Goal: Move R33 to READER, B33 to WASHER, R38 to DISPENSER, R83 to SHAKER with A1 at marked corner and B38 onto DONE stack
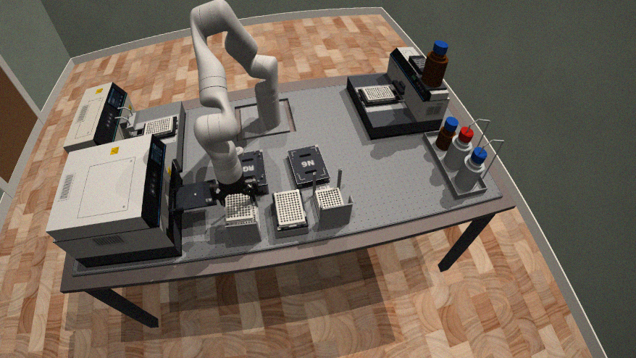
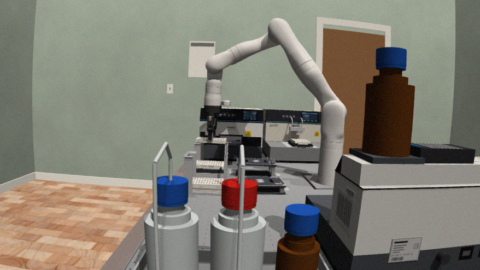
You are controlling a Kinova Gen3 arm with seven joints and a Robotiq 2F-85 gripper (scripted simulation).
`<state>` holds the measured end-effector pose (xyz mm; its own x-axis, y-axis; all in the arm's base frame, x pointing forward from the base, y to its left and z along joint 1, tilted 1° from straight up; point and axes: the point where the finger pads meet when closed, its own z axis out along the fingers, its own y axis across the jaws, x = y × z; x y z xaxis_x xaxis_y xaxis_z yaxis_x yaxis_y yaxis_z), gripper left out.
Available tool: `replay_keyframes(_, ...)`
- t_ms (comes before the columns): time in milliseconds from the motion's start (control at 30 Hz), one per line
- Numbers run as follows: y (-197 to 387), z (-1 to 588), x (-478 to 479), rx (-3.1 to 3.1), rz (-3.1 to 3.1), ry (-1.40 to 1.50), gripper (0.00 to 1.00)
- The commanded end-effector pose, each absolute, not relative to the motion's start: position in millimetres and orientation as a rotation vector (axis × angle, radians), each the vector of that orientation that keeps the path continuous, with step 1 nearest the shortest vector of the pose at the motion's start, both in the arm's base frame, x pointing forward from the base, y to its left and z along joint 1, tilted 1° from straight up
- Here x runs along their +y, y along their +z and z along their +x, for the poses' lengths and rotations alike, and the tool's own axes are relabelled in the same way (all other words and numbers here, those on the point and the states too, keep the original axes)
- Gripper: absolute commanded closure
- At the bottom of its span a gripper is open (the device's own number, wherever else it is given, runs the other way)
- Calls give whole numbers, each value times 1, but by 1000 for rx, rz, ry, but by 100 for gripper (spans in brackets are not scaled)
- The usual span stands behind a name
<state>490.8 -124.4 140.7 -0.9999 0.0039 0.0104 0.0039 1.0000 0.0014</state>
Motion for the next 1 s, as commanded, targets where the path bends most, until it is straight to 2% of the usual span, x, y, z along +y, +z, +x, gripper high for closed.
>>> replay_keyframes(0,136,490,-126,-3130,-8,11,6)
replay_keyframes(967,120,489,-126,-3130,-7,11,6)
